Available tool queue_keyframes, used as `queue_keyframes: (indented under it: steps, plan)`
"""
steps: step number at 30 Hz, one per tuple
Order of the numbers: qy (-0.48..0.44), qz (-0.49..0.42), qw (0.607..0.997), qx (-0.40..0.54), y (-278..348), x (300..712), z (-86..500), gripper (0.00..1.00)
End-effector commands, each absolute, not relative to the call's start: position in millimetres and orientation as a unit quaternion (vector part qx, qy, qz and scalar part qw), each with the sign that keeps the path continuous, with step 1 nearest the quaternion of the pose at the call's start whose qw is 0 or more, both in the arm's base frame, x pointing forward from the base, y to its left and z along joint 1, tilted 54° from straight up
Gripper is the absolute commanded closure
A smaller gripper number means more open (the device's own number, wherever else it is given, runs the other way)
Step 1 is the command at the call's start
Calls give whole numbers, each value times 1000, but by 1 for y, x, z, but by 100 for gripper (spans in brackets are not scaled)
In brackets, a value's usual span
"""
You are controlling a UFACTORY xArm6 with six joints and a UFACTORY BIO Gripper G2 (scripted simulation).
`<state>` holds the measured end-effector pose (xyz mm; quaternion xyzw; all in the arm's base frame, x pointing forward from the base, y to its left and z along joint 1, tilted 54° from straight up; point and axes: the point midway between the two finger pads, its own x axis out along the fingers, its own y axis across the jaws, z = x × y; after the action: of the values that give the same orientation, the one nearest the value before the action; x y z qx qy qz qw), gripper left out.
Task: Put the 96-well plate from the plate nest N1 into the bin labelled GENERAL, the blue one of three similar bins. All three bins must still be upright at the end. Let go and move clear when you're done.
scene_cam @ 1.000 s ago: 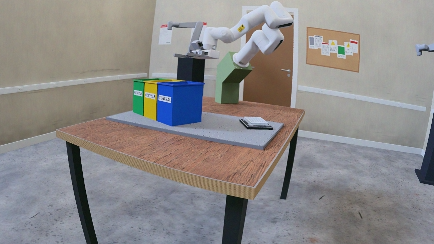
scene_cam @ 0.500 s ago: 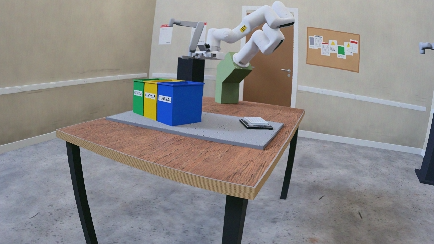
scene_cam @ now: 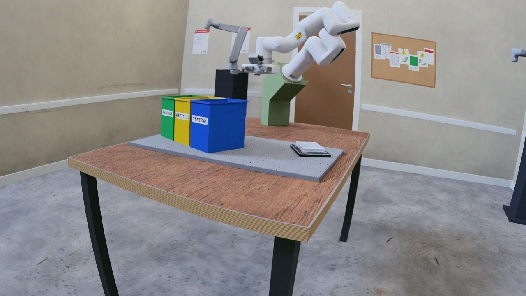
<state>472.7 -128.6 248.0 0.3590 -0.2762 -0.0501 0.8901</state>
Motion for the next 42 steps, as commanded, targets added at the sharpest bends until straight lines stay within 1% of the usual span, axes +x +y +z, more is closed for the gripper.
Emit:
queue_keyframes:
  steps: [1,15,22,29,31,34,42]
  plan:
    - [-282,-23,892,352,-116,458,246,63]
    - [-282,-23,892,352,-114,457,246,63]
    - [-321,81,889,317,-85,458,265,63]
    - [-356,184,873,278,-56,460,284,63]
    - [-356,184,873,278,-56,460,284,63]
    - [-367,221,865,263,-43,461,292,63]
    - [-367,221,865,263,-10,463,314,63]
